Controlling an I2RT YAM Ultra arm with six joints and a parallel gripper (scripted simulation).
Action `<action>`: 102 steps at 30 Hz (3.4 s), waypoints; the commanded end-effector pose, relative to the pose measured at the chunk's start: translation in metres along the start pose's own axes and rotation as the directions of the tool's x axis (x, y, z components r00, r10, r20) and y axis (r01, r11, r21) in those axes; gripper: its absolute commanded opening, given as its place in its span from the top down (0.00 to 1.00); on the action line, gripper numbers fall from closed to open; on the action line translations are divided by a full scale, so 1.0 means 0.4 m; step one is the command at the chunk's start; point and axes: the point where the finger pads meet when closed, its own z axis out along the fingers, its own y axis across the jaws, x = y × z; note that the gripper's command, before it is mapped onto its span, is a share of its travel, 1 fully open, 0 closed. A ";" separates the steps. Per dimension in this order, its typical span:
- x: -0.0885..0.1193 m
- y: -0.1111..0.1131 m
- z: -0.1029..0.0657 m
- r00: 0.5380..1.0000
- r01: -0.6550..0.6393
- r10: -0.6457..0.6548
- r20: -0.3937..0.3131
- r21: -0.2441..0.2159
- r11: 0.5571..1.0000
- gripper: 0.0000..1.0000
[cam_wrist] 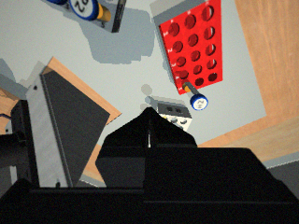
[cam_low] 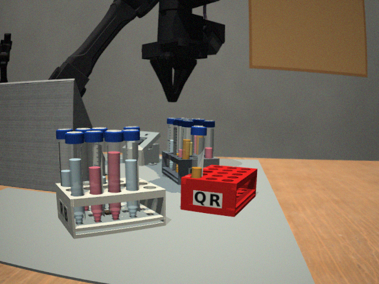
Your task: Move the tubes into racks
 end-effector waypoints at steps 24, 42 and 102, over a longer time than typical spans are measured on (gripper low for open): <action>-0.121 0.081 -0.017 0.984 0.179 -0.179 0.011 0.015 0.984 1.00; -0.118 0.081 -0.013 0.984 0.177 -0.177 0.012 0.009 0.984 1.00; -0.301 0.282 -0.004 0.982 0.187 -0.187 0.006 0.000 0.982 1.00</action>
